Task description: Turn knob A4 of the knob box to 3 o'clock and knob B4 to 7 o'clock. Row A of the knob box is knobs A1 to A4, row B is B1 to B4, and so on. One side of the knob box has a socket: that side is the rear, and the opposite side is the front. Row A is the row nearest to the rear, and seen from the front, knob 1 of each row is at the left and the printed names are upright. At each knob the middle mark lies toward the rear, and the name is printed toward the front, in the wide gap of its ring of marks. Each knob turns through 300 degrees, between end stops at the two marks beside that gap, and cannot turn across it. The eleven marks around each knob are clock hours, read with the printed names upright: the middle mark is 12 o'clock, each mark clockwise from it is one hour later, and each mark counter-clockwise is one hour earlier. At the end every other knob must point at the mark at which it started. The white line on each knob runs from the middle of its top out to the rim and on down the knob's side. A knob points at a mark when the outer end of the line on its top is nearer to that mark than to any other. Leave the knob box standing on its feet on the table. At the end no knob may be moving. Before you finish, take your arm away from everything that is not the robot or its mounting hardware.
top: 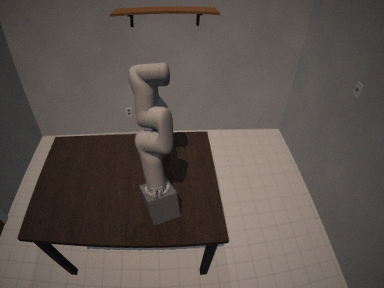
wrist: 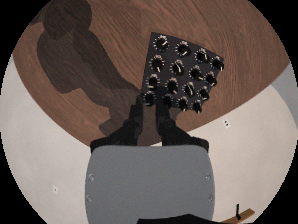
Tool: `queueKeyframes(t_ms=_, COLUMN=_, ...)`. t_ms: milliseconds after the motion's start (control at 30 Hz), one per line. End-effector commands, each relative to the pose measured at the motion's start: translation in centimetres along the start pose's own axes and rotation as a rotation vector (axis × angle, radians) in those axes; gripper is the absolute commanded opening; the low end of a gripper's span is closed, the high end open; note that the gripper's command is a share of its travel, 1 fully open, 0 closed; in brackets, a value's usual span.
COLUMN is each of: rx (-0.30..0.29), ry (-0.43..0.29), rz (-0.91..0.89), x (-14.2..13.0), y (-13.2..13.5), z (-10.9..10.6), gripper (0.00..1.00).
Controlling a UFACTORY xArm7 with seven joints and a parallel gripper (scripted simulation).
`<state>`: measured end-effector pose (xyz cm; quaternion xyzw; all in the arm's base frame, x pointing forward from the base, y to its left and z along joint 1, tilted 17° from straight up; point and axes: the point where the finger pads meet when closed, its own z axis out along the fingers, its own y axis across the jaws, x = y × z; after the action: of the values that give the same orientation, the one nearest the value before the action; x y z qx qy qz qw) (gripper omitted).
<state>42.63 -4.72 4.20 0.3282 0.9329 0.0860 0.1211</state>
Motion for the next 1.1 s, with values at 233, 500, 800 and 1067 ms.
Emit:
queueKeyframes(t_ms=233, rx=-0.001, ry=-0.003, rz=0.0, x=-0.13, y=0.05, z=0.64, gripper=0.19)
queueKeyframes(t_ms=500, rx=-0.001, ry=-0.003, rz=0.0, x=-0.13, y=0.05, z=0.8, gripper=0.19)
queueKeyframes(t_ms=800, rx=-0.001, ry=-0.003, rz=0.0, x=-0.13, y=0.05, z=0.81, gripper=0.19)
queueKeyframes(t_ms=1067, rx=-0.001, ry=-0.003, rz=0.0, x=-0.13, y=0.05, z=0.81, gripper=0.19)
